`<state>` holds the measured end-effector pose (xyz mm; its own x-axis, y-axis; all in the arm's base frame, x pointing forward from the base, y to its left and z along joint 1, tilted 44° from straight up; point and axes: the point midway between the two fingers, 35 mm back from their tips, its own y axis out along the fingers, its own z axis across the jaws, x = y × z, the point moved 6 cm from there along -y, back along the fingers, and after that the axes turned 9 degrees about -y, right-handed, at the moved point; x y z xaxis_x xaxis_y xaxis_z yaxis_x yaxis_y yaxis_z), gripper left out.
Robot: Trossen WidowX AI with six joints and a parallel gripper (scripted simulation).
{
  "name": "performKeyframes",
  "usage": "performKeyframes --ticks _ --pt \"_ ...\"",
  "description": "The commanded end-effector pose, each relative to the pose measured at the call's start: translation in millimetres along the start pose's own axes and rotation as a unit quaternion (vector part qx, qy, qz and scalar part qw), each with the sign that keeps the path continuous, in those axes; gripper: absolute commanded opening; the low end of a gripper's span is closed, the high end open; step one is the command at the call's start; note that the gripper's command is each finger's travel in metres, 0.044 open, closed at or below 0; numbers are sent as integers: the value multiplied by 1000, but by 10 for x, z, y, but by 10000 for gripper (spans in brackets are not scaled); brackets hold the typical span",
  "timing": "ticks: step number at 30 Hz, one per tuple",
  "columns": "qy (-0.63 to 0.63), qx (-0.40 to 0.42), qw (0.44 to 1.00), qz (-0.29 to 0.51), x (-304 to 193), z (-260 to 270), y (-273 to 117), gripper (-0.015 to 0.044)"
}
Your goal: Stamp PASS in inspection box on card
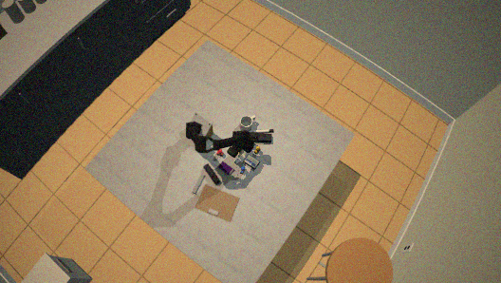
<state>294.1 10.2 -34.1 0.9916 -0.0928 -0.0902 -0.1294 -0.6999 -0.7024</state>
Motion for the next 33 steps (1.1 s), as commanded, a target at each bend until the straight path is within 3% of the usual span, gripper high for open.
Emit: performKeyframes --ticks 1,33 --pt "3 2 1000 -1 6 0 -27 0" --pt "3 3 1000 -1 22 -9 -519 0"
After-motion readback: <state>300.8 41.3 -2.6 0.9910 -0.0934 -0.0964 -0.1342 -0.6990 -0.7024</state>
